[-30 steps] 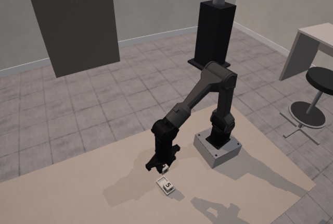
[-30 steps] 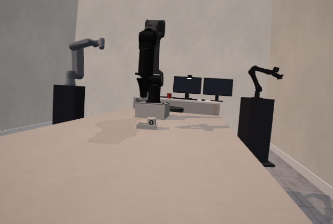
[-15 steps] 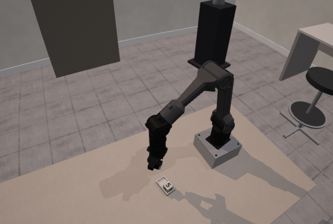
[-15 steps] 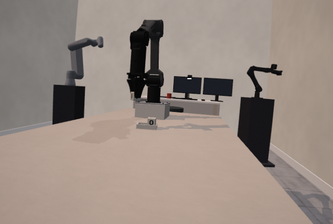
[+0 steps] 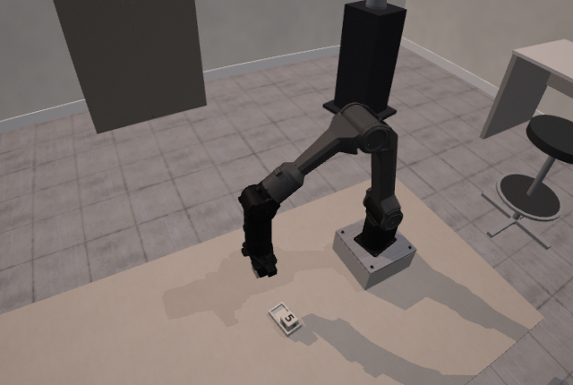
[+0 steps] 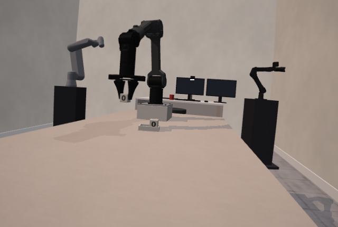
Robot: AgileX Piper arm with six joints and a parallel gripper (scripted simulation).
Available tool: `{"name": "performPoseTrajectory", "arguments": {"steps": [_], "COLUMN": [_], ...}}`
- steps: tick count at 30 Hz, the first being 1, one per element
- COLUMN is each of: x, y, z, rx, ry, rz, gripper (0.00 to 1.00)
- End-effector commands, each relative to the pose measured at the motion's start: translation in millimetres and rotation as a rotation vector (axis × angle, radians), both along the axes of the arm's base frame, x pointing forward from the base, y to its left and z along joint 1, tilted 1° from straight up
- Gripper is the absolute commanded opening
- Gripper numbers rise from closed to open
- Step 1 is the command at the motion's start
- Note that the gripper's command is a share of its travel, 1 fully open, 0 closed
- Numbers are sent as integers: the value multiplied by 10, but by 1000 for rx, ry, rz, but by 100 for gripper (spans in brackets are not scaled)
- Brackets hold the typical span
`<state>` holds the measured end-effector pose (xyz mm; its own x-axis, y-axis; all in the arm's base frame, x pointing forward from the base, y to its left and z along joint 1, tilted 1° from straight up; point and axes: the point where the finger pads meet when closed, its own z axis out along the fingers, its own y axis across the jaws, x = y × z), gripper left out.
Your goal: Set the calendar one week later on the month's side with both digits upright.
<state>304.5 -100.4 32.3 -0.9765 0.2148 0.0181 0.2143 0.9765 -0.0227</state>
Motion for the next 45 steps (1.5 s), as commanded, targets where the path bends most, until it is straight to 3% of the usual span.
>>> {"name": "performPoseTrajectory", "arguments": {"steps": [1, 8, 30, 45], "x": [4, -10, -17, -36], "y": [-38, -115, -117, -127], "z": [-1, -7, -46, -587], "rx": [5, 6, 7, 8], "ry": [-2, 0, 1, 4], "rz": [57, 188, 192, 192], "gripper": [38, 38, 38, 38]}}
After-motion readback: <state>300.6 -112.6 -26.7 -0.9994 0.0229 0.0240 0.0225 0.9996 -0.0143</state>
